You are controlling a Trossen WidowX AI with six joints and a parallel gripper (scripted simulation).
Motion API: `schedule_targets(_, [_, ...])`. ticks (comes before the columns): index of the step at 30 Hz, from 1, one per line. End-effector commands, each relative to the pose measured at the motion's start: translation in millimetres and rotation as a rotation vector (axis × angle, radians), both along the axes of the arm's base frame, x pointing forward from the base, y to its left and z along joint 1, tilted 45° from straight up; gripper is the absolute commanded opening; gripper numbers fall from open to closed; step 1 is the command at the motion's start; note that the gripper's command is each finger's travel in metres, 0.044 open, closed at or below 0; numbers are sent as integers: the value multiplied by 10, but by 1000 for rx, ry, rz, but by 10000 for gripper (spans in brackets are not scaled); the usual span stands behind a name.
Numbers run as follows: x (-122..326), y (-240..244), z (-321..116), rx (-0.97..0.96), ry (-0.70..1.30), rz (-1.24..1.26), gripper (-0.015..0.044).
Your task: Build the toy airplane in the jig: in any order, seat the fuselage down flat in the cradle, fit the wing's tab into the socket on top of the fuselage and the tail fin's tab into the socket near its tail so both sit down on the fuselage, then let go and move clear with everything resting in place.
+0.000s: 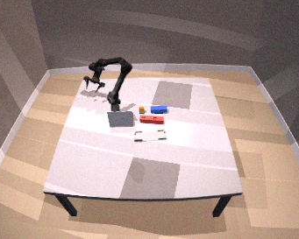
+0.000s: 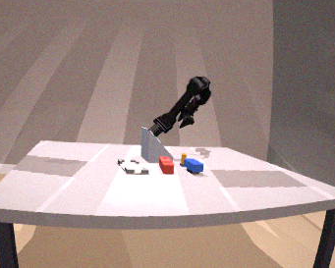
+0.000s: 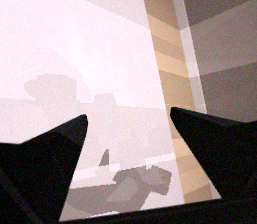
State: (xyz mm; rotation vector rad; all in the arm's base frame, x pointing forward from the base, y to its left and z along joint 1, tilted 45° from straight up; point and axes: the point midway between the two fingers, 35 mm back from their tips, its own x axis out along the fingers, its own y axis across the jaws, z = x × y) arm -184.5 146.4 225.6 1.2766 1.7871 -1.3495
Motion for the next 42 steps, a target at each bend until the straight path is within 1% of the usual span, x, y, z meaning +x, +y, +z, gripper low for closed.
schedule_targets(1, [0,0,0,0,0,0,426])
schedule_targets(2, [8,15,-2,-3,2,-11,440])
schedule_targets(4, [81,133,-19,-27,18,-100,440])
schedule_targets(10, [505,615,-99,-125,105,-500,440])
schedule_targets(17, [1174,1028,-197,-218,238,-966,440])
schedule_targets(23, [1858,1205,-286,-278,380,-1363,440])
schedule_targets(28, [2451,1203,-377,-328,520,-1688,440])
schedule_targets(34, [3166,1048,-503,-375,702,-2066,440])
schedule_targets(42, [3928,557,-834,-534,994,-2551,440])
